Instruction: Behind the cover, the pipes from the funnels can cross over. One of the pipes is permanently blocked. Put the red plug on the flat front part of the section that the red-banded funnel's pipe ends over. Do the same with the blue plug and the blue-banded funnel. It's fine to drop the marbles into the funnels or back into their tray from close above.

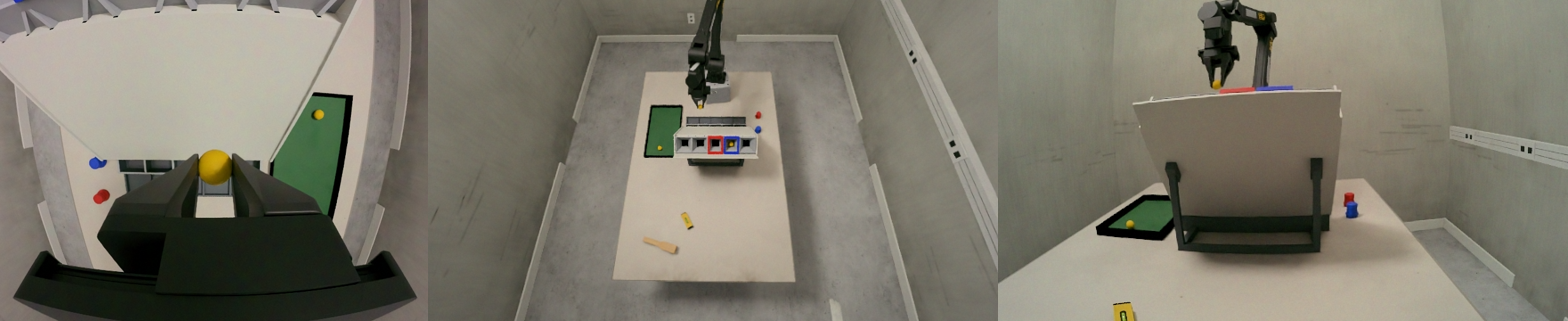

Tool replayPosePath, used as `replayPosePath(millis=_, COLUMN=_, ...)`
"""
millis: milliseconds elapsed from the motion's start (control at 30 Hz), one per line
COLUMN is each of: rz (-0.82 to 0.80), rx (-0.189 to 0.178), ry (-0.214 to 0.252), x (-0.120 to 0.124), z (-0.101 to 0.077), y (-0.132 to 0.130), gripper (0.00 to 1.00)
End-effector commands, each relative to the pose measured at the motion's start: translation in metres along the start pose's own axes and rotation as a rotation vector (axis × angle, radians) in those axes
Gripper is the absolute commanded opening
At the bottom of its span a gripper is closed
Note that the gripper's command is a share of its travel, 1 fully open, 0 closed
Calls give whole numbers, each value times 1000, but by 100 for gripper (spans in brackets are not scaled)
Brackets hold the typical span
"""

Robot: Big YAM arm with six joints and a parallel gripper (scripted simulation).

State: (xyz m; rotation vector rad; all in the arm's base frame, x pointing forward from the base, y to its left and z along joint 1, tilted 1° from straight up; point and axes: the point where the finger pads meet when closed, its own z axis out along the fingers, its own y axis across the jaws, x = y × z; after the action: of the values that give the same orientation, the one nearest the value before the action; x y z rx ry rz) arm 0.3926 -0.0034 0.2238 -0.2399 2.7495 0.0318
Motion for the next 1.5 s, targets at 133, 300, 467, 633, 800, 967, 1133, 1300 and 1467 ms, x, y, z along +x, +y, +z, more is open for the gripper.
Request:
replayPosePath(millis=133, rz=-4, rx=14, ry=-74, x=-28, z=-28, y=-1, gripper=0)
replayPosePath(millis=300, rz=-4, rx=14, ry=-74, x=-28, z=-28, y=-1, gripper=0)
replayPosePath(millis=467, rz=-4, rx=14, ry=-74, x=-29, z=-29, y=-1, gripper=0)
replayPosePath(millis=633, rz=-4, rx=14, ry=-74, x=-34, z=-34, y=-1, gripper=0)
replayPosePath(millis=800, rz=-4, rx=14, ry=-74, x=-38, z=-39, y=-1, gripper=0)
replayPosePath(millis=967, rz=-4, rx=14, ry=-74, x=-42, z=-43, y=-1, gripper=0)
replayPosePath(millis=1133, rz=-4, rx=14, ry=-72, x=-74, z=-25, y=-1, gripper=0)
replayPosePath(millis=1300, rz=-4, rx=13, ry=-69, x=-114, z=-3, y=-1, gripper=0)
replayPosePath(millis=1467, rz=-4, rx=13, ry=-67, x=-154, z=20, y=-1, gripper=0)
